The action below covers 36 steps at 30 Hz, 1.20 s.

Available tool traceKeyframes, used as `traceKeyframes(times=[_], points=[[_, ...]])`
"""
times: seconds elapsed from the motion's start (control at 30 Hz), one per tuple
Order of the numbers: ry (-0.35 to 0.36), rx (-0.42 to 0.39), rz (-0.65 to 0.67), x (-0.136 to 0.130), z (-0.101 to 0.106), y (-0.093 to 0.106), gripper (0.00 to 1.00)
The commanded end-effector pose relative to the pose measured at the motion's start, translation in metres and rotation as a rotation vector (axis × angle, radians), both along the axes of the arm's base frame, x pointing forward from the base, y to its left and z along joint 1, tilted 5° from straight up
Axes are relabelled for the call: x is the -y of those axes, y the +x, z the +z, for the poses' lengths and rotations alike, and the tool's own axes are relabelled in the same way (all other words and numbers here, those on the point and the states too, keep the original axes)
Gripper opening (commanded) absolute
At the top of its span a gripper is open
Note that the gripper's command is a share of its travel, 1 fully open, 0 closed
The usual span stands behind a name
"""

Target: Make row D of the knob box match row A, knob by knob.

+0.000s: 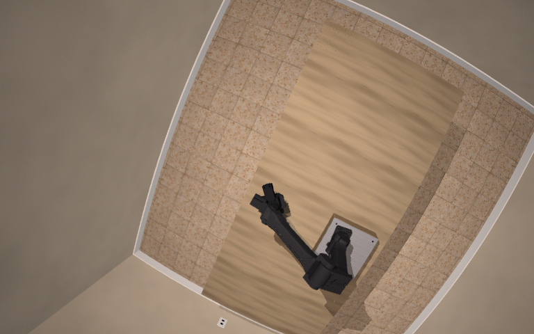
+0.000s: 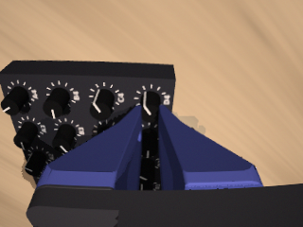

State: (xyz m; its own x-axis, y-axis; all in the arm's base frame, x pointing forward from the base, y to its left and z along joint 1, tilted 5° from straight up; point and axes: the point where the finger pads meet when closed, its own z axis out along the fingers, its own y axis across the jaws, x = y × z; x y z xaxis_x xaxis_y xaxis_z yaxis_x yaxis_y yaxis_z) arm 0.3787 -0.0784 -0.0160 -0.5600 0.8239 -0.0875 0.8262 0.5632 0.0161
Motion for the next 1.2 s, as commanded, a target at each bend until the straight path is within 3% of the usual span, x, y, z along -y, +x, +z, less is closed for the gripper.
traceKeyframes(times=[0.0,0.7,1.17], points=[[-0.002,-0.008,0.068,-0.0005,-0.0071,-0.0016,0.09],[-0.020,-0.027,0.396,-0.0008,-0.0070,-0.0013,0.09],[-0.042,-0.048,0.754,-0.0014,-0.0069,-0.0011,0.09]])
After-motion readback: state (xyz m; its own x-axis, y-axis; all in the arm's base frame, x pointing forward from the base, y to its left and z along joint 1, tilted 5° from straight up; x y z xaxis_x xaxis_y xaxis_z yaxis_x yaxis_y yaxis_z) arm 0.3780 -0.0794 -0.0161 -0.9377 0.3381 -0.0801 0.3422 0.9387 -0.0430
